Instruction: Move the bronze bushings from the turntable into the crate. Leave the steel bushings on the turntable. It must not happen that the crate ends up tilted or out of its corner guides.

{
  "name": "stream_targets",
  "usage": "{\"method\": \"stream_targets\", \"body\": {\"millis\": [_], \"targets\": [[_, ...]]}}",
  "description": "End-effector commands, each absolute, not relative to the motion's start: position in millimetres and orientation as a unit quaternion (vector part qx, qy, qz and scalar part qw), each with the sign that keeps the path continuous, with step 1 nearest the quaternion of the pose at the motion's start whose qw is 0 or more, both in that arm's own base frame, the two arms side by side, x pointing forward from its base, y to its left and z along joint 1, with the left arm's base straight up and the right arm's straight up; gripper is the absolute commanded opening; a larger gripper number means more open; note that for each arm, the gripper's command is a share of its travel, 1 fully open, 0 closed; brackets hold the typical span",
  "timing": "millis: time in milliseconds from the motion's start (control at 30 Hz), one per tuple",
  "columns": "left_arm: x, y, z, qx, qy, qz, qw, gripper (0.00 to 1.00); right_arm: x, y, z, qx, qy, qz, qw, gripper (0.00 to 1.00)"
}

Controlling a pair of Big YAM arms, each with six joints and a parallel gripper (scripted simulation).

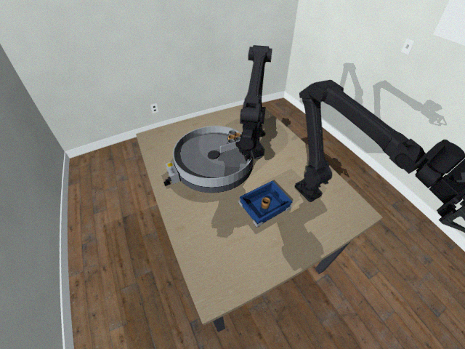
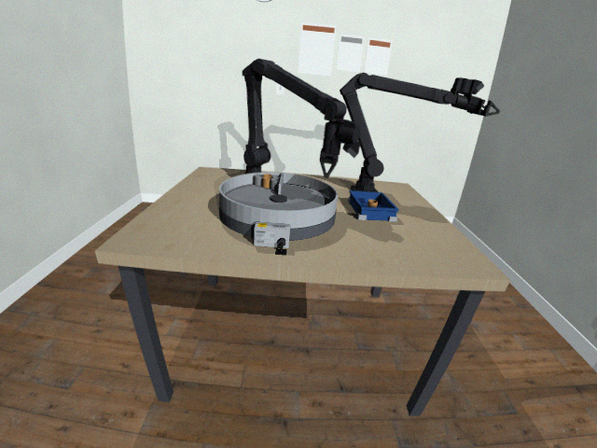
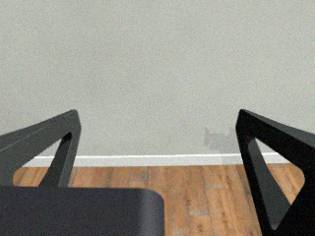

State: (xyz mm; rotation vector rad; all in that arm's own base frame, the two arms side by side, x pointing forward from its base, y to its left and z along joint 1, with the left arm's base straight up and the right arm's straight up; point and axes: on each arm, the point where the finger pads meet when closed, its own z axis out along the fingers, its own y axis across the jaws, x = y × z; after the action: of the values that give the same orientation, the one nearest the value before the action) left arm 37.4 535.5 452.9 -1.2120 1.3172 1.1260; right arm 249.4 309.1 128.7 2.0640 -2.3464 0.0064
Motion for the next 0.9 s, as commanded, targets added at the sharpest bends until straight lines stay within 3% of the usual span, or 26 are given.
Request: {"method": "stream_targets", "body": {"millis": [0,500,867], "targets": [[35,544,501,-0.484,0.516,0.484,0.516,1.00,256,270,143,0.656,-0.754,-0.001,-0.017,0.15],[35,544,501,-0.484,0.516,0.484,0.516,1.00,233,128,140,0.632,-0.775,0.000,-0.006,0.15],[35,544,501,-0.484,0.516,0.484,0.516,1.00,228,88,139,0.625,-0.781,0.001,-0.006,0.15]]}}
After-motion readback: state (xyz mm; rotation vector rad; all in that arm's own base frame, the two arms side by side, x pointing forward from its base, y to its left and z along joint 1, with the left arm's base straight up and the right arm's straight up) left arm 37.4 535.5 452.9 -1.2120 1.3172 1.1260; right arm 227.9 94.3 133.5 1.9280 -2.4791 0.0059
